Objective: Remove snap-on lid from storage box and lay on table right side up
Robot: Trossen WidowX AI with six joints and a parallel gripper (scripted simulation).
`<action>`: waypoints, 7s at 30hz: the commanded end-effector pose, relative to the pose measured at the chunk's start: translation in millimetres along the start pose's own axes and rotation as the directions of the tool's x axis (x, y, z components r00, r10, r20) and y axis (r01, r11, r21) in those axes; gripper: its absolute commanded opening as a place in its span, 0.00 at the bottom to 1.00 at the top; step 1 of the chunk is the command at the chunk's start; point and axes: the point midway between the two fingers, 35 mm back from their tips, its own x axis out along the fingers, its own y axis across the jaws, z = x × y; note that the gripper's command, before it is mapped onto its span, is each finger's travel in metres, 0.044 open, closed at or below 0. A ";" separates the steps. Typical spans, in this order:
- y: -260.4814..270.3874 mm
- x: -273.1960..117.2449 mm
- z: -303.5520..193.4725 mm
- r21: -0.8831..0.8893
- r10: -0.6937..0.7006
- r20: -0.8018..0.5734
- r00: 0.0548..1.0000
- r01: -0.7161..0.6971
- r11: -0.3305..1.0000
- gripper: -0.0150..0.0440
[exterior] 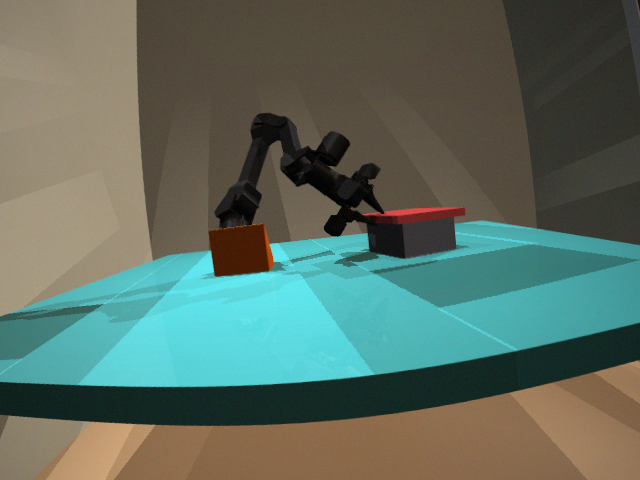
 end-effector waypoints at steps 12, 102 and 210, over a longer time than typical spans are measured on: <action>1.9 -1.6 0.1 0.000 0.000 0.000 1.000 0.000 1.000 0.25; 12.0 -9.8 0.0 0.003 0.000 0.002 1.000 0.000 1.000 0.25; 61.0 -28.2 -0.2 0.002 0.000 0.005 1.000 0.000 1.000 0.25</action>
